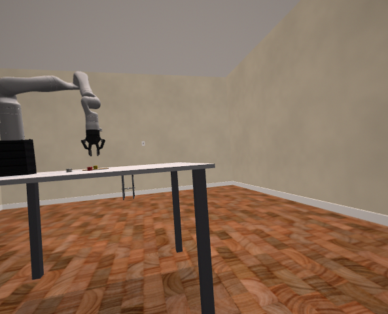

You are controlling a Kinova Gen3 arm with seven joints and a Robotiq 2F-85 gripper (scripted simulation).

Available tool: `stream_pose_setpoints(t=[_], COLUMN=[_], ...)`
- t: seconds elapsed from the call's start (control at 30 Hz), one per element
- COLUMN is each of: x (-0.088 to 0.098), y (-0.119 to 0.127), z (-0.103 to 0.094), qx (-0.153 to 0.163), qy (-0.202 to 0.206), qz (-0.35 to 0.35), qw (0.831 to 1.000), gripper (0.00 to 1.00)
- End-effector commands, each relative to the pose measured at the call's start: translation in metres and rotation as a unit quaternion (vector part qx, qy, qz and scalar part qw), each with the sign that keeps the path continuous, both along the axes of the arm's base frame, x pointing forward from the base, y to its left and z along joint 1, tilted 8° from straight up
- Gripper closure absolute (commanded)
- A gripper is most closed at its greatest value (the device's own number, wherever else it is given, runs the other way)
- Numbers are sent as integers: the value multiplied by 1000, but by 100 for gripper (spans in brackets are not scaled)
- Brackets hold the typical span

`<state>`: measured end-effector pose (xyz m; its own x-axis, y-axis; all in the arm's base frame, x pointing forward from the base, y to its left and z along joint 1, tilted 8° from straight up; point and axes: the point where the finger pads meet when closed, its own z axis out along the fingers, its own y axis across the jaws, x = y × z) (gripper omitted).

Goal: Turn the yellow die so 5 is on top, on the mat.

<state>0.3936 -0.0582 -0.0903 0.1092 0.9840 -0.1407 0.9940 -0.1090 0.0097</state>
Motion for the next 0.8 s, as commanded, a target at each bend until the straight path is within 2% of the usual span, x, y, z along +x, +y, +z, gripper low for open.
stream_pose_setpoints(t=[0.0,0.77], x=[1,1], y=[0,0], z=[1,-3], qx=[0,0], qy=[-1,0], qz=[0,0], qw=[1000,1000], gripper=[65,65])
